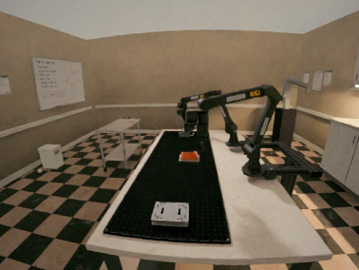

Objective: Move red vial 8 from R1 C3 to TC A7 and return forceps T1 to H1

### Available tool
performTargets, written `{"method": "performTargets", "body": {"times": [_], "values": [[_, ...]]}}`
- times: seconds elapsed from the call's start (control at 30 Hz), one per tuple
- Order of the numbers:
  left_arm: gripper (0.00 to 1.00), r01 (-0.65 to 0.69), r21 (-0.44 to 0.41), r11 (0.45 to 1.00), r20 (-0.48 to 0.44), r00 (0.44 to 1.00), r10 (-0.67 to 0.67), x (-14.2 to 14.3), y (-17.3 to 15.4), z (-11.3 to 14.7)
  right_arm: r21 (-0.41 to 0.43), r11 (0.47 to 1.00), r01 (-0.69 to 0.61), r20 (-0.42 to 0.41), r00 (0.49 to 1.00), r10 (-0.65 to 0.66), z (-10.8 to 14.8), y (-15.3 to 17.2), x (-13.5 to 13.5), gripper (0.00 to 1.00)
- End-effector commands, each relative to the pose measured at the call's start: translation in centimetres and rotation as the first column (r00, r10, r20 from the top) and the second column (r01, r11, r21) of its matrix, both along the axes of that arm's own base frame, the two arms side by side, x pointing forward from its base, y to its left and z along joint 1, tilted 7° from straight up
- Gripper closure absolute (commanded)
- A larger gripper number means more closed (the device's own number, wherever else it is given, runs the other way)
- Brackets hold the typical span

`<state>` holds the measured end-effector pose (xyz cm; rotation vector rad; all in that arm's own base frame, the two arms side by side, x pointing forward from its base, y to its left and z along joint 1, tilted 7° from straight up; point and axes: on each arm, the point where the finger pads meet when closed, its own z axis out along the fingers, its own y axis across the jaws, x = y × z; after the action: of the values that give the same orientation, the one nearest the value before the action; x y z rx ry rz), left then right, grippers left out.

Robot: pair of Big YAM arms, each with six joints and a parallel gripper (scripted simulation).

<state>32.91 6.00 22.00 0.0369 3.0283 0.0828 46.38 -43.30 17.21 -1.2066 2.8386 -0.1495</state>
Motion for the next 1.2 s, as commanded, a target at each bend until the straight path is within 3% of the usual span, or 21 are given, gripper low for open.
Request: {"method": "performTargets", "body": {"times": [0.0,0.17,0.2,0.4,0.73,0.77,0.97,1.17], "values": [[0.0,0.011,0.006,1.0,0.032,0.999,-0.011,1.8,0.3,2.0,-0.045,0.999,-0.003,0.04,0.999,0.005,3.4,-0.9,1.0,0.91],[0.0,0.011,0.006,1.0,0.032,0.999,-0.011,1.8,0.3,2.0,-0.045,0.999,-0.003,0.039,0.999,0.005,4.2,-0.8,0.7,0.91],[0.0,0.011,0.006,1.0,0.032,0.999,-0.011,1.8,0.3,2.0,-0.022,1.0,-0.004,0.013,1.0,0.004,2.5,-0.8,0.8,0.91],[0.0,0.011,0.006,1.0,0.032,0.999,-0.011,1.8,0.3,2.0,-0.046,0.999,-0.003,0.038,0.999,0.005,5.3,-0.7,0.4,0.91],[0.0,0.011,0.006,1.0,0.032,0.999,-0.011,1.8,0.3,2.0,-0.047,0.999,-0.002,0.036,0.999,0.004,6.1,-0.9,0.3,0.91],[0.0,0.011,0.006,1.0,0.032,0.999,-0.011,1.8,0.3,2.0,-0.03,1.0,-0.003,0.016,1.0,0.003,5.0,-0.9,0.2,0.91],[0.0,0.011,0.006,1.0,0.032,0.999,-0.011,1.8,0.3,2.0,-0.048,0.999,0.0,0.035,0.999,0.002,7.2,-0.8,-0.1,0.91],[0.0,0.011,0.006,1.0,0.032,0.999,-0.011,1.8,0.3,2.0,-0.02,1.0,-0.001,0.005,1.0,0.001,5.4,-0.5,-0.4,0.91]]}}
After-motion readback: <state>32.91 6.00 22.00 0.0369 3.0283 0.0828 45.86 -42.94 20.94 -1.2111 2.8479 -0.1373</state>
